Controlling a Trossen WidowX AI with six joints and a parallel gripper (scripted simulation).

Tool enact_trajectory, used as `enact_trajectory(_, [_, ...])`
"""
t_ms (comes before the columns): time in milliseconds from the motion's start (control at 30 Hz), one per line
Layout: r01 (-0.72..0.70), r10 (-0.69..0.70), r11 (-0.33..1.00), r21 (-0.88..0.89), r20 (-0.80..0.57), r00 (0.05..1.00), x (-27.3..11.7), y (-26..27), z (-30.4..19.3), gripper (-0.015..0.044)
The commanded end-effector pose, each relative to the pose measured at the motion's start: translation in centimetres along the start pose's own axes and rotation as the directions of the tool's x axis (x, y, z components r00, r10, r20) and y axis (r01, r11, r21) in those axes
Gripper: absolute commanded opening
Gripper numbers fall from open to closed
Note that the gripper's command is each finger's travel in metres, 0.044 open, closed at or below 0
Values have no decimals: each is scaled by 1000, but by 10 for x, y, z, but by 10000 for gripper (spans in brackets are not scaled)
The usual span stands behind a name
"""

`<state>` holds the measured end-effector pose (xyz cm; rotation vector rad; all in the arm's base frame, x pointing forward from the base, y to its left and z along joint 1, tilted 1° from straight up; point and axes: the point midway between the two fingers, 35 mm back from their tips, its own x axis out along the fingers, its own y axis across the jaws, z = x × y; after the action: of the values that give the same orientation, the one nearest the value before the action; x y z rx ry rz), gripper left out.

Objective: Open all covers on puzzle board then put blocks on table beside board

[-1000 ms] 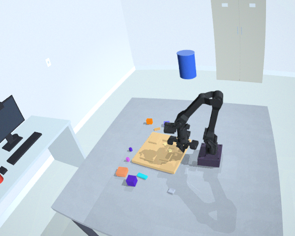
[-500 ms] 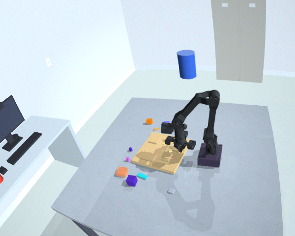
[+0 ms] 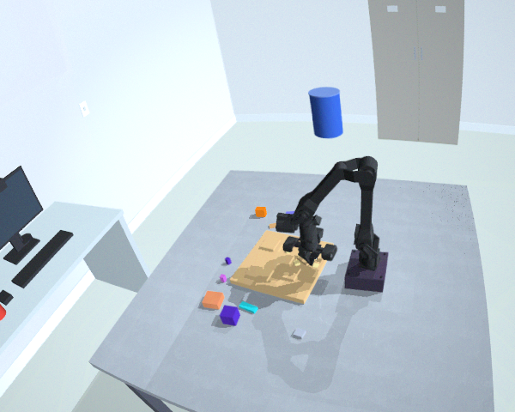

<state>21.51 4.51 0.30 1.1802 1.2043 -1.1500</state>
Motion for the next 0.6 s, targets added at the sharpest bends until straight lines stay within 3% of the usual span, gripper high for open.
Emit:
enact_trajectory(0, [-1,1,1000,-4,1,1000,1,5,0,0])
enact_trajectory(567, [-3,3,1000,-4,1,1000,0,24,4,0])
